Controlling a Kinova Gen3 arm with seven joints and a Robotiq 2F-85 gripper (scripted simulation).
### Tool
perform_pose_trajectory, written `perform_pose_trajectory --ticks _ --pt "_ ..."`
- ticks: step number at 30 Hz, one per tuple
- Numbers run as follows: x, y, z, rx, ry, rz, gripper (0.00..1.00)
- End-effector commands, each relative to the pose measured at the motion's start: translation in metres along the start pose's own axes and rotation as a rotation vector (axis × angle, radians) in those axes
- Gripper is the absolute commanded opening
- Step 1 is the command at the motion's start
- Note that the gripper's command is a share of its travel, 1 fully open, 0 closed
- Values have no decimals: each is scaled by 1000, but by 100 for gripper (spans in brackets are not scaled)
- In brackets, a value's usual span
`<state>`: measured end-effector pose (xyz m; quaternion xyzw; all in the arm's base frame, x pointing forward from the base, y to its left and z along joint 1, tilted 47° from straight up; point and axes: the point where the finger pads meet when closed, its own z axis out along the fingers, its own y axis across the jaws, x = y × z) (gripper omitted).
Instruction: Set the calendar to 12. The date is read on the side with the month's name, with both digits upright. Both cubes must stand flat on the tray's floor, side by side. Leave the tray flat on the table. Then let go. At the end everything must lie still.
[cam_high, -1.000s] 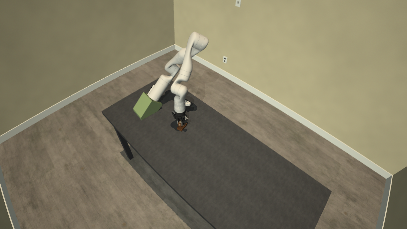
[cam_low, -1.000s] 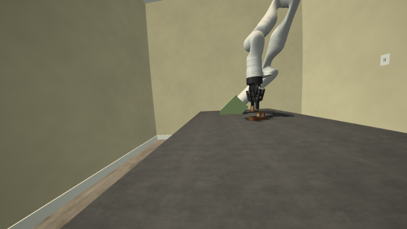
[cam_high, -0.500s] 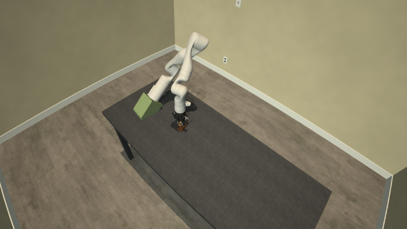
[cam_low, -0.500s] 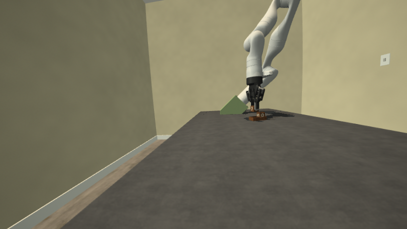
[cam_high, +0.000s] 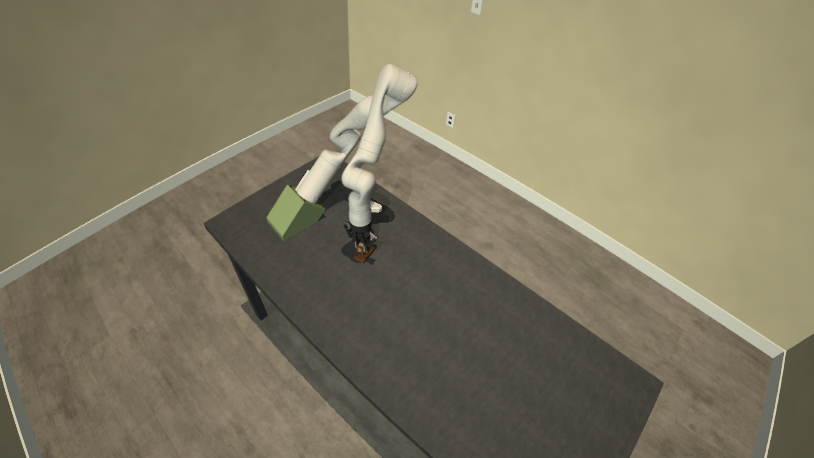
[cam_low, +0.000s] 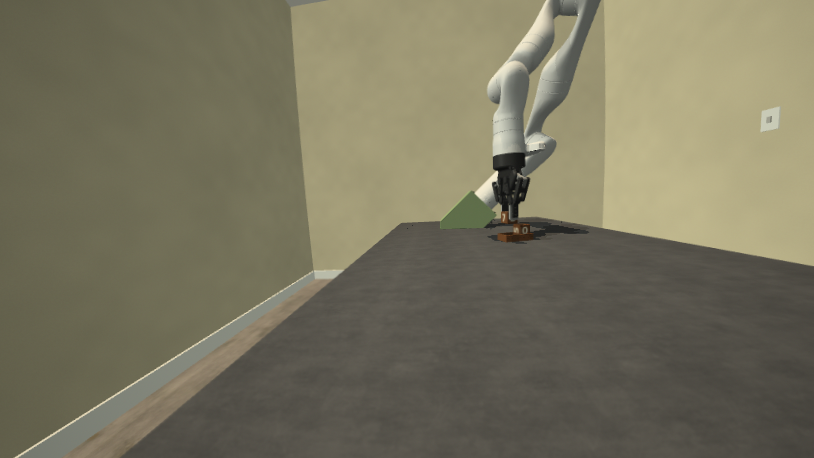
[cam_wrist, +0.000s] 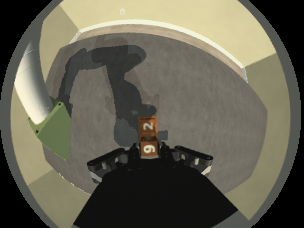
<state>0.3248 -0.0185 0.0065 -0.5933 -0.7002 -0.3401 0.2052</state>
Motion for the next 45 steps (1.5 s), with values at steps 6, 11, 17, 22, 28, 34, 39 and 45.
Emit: perform_pose_trajectory --ticks 6,11,17,22,28,34,39,45 --pt "0 0 1 -1 -1 0 26" --pt "0 0 4 -1 -1 0 26" --pt "0 0 9 -1 -1 0 26" --pt "0 0 12 -1 -1 0 26" --pt "0 0 17 -1 -1 0 26" --pt "0 0 21 -1 -1 0 26" --pt "0 0 22 -1 -1 0 26" --pt "0 0 23 -1 -1 0 26"
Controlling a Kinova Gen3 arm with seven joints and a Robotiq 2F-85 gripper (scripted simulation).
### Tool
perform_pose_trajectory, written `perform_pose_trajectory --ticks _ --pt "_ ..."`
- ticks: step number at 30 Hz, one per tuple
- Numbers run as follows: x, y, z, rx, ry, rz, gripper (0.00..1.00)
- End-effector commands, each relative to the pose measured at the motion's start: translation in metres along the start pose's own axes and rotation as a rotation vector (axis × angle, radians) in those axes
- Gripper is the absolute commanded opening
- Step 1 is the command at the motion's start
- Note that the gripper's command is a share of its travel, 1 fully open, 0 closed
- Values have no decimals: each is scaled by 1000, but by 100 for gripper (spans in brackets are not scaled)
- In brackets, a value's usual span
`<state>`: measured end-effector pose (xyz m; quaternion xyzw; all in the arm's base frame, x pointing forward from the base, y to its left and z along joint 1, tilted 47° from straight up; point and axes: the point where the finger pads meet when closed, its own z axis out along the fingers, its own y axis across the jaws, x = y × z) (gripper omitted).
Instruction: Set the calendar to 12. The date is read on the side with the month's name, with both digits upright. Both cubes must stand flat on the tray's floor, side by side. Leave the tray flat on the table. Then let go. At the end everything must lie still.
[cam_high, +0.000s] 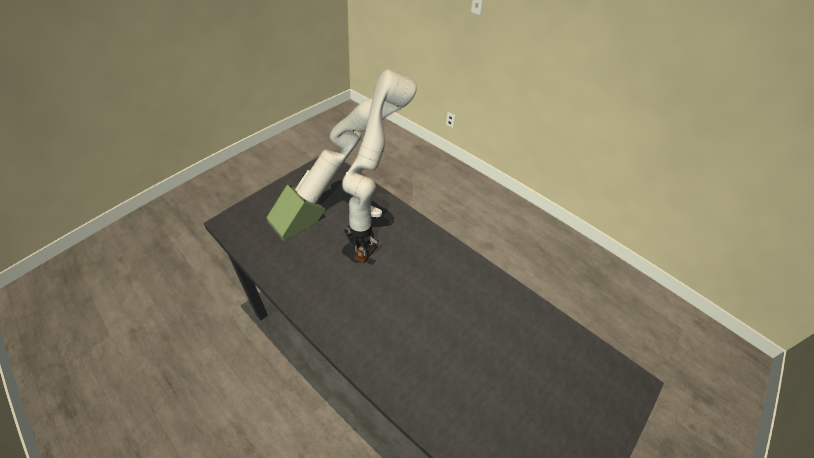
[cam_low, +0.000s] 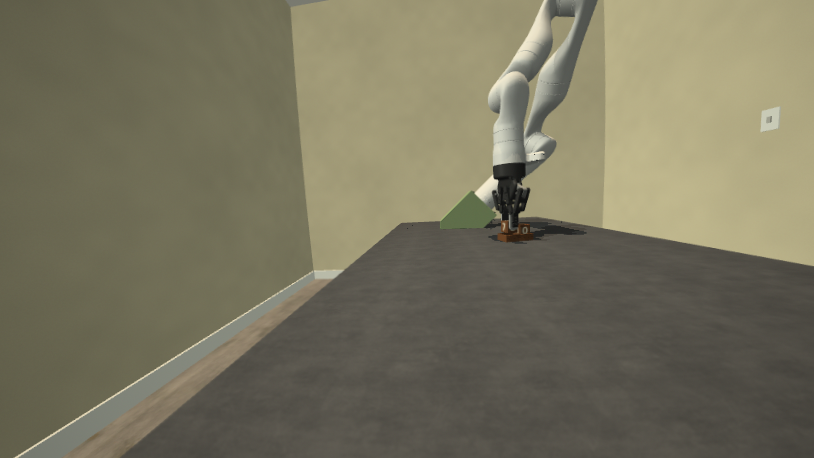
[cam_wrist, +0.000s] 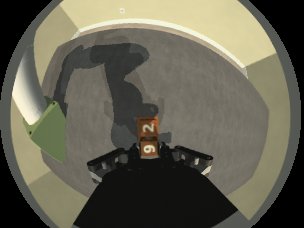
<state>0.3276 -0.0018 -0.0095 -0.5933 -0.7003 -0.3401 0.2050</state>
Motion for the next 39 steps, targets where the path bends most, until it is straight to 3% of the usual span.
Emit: perform_pose_trajectory --ticks 1,39 --pt "0 0 0 -1 0 0 26" --pt "0 0 4 -1 0 0 26"
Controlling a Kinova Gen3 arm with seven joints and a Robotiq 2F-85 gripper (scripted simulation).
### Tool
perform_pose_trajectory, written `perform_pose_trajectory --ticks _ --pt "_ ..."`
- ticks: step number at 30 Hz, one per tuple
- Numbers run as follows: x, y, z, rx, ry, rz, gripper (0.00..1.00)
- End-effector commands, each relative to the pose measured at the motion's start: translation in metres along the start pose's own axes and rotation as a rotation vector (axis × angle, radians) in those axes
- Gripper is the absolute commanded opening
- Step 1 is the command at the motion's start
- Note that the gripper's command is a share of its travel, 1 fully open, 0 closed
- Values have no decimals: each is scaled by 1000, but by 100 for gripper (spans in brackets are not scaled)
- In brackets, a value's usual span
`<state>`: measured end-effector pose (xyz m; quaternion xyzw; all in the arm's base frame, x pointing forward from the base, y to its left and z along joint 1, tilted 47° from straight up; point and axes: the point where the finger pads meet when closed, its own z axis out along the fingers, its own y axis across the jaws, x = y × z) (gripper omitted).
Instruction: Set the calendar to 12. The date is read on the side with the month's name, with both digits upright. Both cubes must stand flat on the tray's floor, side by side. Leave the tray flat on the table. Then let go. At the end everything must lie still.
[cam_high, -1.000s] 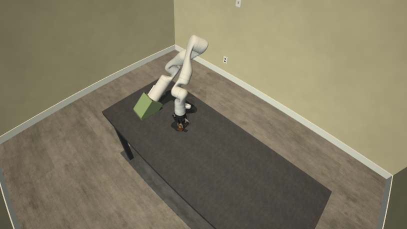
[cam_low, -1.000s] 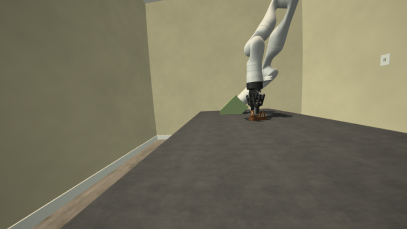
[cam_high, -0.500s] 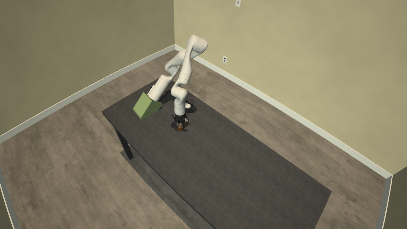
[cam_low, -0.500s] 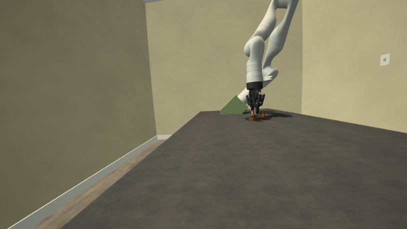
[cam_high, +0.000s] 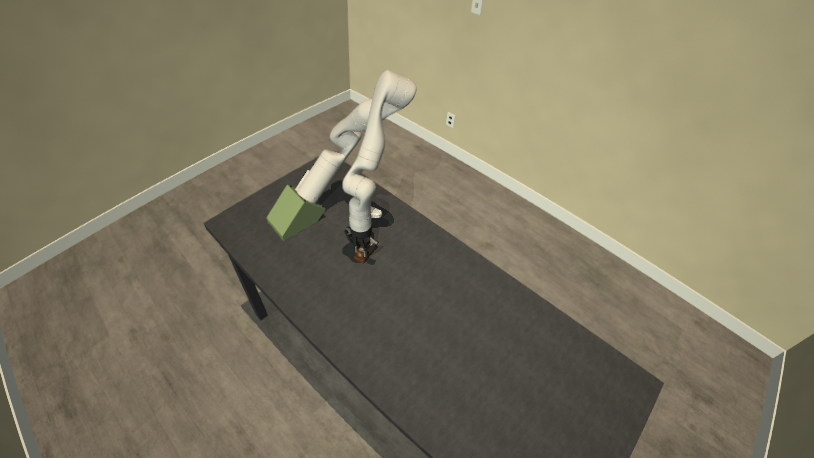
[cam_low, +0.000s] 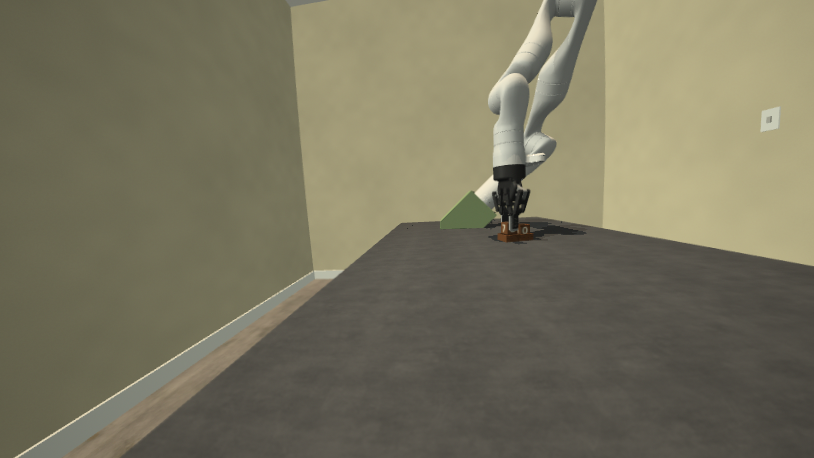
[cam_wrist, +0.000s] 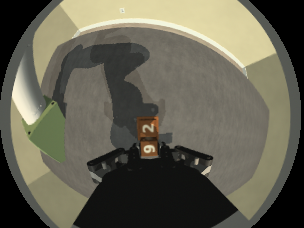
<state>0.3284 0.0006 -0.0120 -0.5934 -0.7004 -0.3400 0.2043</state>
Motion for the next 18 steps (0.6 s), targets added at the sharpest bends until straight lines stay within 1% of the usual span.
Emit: perform_pose_trajectory --ticks 1,18 --pt "0 0 1 0 1 1 26" --pt "0 0 6 0 1 1 26"
